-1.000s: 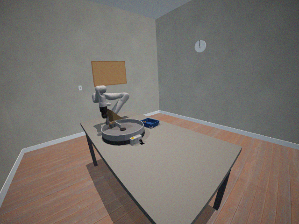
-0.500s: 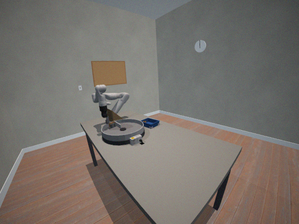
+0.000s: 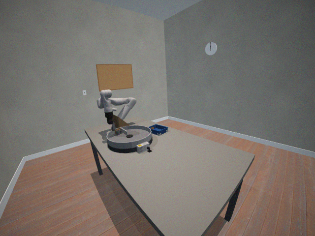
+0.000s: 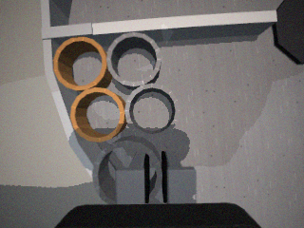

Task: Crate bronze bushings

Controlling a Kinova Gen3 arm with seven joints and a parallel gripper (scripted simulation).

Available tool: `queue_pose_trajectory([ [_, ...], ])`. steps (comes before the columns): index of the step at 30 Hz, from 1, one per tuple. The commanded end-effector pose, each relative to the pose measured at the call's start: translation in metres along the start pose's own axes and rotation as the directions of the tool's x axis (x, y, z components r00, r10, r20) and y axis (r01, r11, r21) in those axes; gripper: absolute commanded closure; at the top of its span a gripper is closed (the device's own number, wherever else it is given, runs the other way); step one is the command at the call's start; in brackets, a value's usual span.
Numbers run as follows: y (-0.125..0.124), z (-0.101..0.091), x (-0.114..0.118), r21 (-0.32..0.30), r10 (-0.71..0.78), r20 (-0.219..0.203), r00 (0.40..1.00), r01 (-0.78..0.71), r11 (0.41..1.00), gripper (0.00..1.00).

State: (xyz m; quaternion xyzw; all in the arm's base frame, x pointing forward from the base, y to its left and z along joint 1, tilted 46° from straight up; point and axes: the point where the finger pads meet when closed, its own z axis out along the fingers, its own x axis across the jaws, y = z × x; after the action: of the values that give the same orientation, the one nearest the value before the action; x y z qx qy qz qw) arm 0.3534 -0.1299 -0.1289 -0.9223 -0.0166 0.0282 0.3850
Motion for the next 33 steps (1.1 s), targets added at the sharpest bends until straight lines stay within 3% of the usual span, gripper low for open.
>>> queue_pose_trajectory([
  [1,0.0006,-0.0002,-0.0014,0.001,-0.062,-0.001,0.998,0.062,0.998,1.0],
  [4,0.0004,-0.0009,-0.0001,-0.001,-0.012,-0.001,1.0,0.012,1.0,1.0],
  [20,0.0006,-0.0002,-0.0014,0.001,-0.062,-0.001,0.998,0.062,0.998,1.0],
  [21,0.0004,-0.0009,-0.0001,-0.001,-0.012,-0.001,1.0,0.012,1.0,1.0],
  [33,0.0006,-0.0002,-0.0014,0.001,-0.062,-0.001,0.998,0.062,0.998,1.0],
])
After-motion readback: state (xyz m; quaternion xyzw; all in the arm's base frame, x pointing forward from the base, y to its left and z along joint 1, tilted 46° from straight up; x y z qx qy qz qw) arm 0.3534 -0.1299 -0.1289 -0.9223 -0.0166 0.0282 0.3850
